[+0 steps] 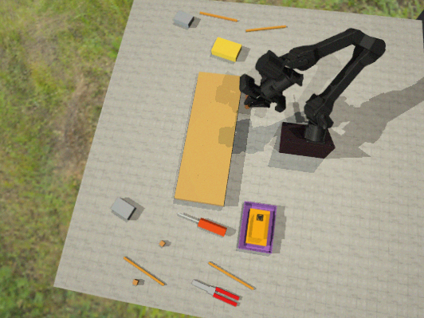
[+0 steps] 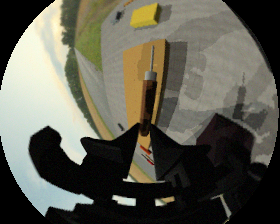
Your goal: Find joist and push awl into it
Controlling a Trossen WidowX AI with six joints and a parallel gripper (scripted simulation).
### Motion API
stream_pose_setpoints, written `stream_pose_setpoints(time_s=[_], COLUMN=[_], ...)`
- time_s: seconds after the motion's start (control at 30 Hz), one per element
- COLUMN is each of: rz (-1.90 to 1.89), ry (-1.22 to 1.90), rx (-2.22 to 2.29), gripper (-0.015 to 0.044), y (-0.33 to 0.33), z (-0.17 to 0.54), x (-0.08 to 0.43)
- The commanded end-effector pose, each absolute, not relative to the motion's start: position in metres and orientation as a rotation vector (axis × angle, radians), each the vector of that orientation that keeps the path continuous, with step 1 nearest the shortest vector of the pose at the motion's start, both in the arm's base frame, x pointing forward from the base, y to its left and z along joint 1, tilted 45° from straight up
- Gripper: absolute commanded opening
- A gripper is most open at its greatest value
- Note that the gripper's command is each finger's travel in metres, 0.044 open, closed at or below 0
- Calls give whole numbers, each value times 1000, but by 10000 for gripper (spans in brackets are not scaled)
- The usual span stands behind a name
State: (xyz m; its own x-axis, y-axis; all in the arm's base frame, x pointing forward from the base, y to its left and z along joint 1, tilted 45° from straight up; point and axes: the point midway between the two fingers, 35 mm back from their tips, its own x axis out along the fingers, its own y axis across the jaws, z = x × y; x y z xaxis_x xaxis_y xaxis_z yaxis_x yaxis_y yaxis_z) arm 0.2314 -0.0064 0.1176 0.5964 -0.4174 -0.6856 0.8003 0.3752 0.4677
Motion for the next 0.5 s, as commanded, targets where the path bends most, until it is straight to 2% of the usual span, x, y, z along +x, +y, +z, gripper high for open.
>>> stream_pose_setpoints(time_s=[0.0,0.47], rz=[-778,-521], ry=[398,31], rx=[1067,1832], gripper=[0,0], y=[1,20], z=[125,169], x=[239,260])
